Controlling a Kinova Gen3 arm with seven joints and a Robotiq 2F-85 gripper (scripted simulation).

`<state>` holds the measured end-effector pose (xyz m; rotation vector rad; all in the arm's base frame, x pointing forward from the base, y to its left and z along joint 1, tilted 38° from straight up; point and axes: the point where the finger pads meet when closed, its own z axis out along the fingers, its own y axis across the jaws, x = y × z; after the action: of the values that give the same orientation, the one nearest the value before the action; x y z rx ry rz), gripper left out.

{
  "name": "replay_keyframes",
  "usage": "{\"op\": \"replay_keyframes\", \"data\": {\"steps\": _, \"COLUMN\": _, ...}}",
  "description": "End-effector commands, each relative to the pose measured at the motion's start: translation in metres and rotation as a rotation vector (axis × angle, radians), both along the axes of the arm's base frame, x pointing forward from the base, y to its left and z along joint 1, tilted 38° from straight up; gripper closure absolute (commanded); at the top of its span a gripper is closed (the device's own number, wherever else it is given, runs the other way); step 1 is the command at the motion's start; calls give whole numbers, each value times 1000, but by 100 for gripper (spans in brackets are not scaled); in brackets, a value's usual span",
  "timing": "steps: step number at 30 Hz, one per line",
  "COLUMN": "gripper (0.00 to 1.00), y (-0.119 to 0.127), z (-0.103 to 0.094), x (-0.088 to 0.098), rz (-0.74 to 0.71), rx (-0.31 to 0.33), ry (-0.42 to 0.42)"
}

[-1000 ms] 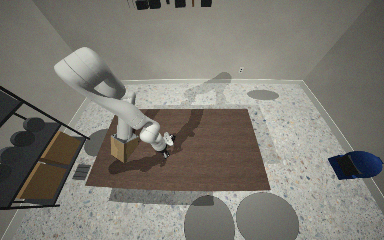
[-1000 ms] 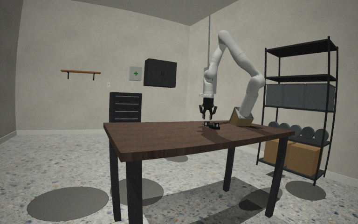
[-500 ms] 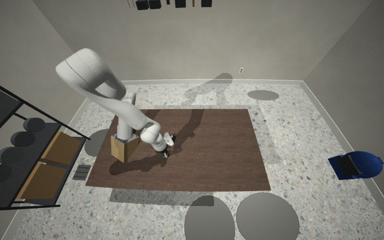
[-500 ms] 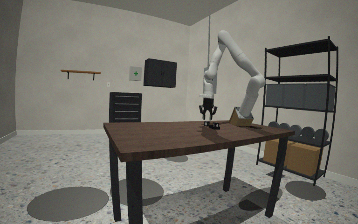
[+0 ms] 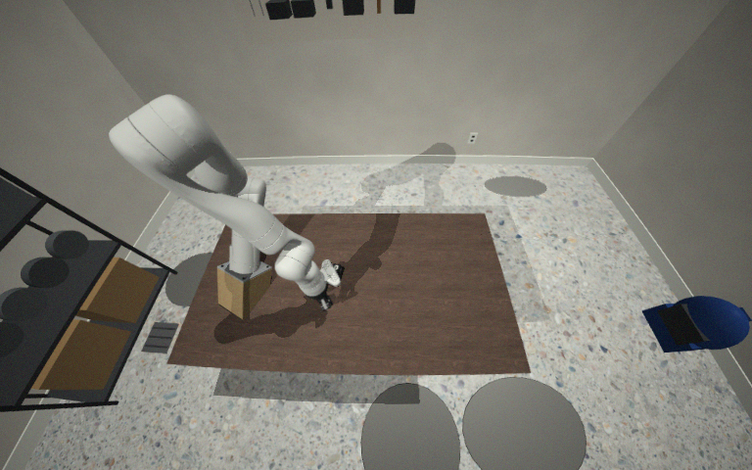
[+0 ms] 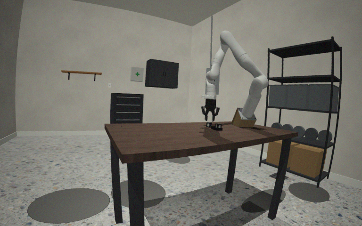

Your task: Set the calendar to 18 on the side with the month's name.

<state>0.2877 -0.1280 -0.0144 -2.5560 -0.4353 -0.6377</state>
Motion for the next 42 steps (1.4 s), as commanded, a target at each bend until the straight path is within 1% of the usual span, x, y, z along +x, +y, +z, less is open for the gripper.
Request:
{"op": "replay_keyframes", "data": {"steps": 1, "gripper": 52, "y": -1, "z": 0, "x": 0, "rz": -1, "rx": -1, "ry": 0}}
{"op": "replay_keyframes", "data": {"steps": 20, "gripper": 52, "y": 0, "z": -1, "x": 1, "rz": -1, "rx": -1, "ry": 0}}
{"op": "replay_keyframes", "data": {"steps": 42, "gripper": 52, "y": 15, "z": -23, "x": 11, "rz": -1, "rx": -1, "ry": 0}}
